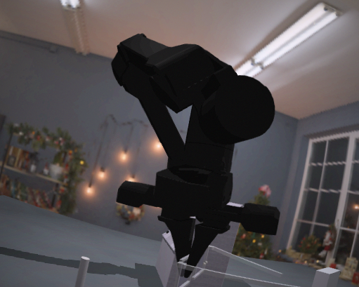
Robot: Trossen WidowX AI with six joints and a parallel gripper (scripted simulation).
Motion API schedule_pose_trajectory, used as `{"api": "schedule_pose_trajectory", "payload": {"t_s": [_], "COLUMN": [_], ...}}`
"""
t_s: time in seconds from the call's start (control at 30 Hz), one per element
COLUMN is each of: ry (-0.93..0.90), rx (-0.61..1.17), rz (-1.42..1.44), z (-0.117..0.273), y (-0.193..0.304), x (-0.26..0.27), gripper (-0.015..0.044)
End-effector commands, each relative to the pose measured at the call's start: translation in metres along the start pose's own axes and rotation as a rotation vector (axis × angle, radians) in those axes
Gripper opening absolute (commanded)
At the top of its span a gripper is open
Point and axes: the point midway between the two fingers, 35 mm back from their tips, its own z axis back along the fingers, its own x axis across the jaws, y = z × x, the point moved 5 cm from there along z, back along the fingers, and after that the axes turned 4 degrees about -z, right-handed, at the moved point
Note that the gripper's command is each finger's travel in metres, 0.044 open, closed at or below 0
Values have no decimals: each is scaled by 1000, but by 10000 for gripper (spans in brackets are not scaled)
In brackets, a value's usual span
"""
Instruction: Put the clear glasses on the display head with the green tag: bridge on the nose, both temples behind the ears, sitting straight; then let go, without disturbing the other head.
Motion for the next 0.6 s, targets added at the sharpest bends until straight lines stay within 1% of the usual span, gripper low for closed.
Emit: {"api": "schedule_pose_trajectory", "payload": {"t_s": [0.0,0.3,0.57], "ry": [-10,12,52], "rx": [-18,-38,-58], "rz": [-9,-11,-10], "z": [7,13,22], "y": [-21,-49,-61], "x": [-30,-102,-170], "gripper": [0,0,0]}}
